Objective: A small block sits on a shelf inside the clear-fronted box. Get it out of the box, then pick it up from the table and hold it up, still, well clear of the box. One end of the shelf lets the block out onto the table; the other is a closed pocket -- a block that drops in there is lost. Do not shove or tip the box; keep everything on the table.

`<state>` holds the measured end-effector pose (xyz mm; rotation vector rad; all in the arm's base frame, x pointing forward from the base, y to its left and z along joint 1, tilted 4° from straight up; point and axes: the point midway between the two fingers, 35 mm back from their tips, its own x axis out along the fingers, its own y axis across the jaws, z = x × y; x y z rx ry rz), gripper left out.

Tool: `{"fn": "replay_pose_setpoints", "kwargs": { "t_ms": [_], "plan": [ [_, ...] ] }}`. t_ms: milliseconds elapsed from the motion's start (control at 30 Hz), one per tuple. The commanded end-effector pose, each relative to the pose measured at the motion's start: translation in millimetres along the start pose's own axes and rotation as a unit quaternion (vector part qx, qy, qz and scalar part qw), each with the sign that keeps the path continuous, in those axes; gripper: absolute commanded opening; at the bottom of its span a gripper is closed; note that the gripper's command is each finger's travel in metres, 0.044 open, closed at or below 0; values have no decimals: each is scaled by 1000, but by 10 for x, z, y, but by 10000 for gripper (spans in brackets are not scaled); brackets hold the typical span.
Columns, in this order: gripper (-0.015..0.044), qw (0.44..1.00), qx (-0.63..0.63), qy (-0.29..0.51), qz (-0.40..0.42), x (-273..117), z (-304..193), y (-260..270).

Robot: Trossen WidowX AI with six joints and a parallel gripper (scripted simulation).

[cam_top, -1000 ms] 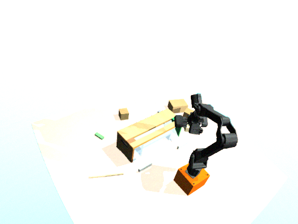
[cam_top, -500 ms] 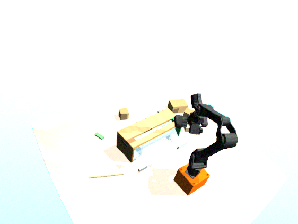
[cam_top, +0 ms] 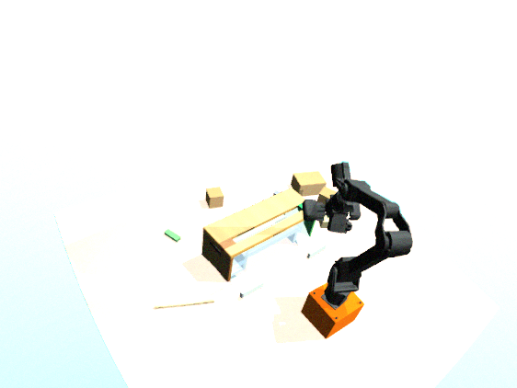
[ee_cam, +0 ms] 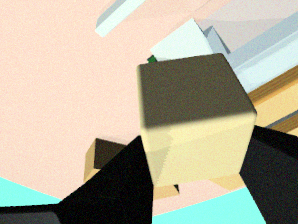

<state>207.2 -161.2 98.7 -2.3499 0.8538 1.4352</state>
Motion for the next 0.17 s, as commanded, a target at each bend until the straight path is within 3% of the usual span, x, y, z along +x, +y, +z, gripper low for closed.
{"fn": "replay_pose_setpoints", "kwargs": {
  "t_ms": [0, 133],
  "plan": [
    [0, 1000, 2, -2, 2, 1, 12, 5],
    [0, 1000, 2, -2, 2, 1, 12, 5]
  ]
}}
